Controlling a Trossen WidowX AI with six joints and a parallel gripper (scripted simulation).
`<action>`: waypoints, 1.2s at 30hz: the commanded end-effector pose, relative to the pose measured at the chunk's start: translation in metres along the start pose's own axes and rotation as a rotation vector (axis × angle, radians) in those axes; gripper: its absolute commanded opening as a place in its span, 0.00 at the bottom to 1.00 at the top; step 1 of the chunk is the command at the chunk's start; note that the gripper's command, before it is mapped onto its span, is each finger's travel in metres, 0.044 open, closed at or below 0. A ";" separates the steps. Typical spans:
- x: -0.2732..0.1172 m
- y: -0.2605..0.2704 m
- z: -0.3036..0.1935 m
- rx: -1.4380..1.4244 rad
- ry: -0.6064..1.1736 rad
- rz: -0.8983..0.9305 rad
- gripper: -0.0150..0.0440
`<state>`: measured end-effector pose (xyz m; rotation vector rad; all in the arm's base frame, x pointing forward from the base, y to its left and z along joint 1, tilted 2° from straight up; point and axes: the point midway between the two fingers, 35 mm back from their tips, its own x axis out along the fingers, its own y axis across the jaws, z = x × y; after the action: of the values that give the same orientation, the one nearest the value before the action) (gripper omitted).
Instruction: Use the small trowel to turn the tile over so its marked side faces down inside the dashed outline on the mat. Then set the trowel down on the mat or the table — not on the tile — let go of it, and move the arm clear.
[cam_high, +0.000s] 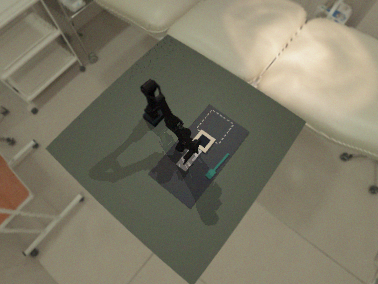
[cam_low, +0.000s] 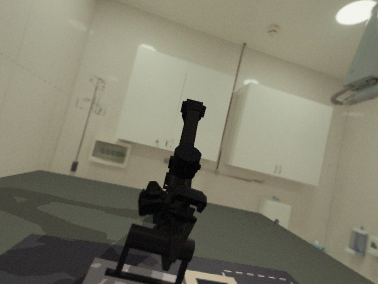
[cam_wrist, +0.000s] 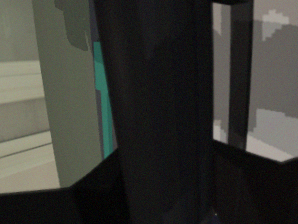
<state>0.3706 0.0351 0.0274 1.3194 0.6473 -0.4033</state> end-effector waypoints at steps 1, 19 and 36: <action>-0.001 0.001 -0.010 -0.006 0.011 0.004 0.25; -0.022 0.026 -0.012 0.074 0.078 0.005 0.25; -0.048 0.056 -0.055 0.078 0.081 0.005 0.25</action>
<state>0.3567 0.0857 0.0829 1.4067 0.7155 -0.3979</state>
